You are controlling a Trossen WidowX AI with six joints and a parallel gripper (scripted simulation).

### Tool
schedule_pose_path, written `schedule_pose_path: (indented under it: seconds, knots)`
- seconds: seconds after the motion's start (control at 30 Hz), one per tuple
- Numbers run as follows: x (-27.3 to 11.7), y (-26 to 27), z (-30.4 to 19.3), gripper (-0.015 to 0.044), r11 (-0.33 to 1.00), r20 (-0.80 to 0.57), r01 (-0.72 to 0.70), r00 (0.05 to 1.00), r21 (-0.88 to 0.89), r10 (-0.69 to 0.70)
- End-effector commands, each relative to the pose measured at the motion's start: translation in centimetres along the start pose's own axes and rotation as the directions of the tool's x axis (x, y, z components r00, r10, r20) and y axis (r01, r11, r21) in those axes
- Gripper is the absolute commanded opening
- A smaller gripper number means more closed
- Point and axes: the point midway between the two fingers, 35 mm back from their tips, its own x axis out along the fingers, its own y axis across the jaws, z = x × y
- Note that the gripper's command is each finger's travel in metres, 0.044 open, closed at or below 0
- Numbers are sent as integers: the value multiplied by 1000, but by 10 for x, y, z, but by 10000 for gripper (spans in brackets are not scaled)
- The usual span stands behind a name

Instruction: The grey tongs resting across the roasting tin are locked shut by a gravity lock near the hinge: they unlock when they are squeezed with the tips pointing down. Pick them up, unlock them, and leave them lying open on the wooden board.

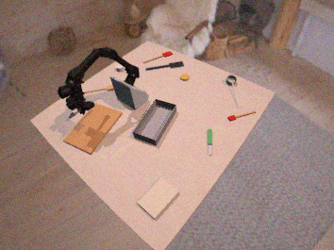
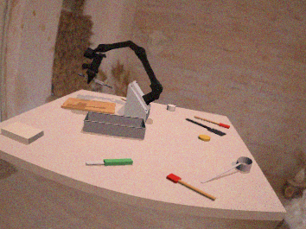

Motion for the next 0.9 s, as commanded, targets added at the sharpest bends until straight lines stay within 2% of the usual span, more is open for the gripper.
schedule_pose_path:
  seconds: [0.0,0.87]
  knots:
    - [-1,-1,3,-150,1000,63,-6,998,9,5]
    - [-10,-5,10,-150,1000,427,-16,904,14,9]
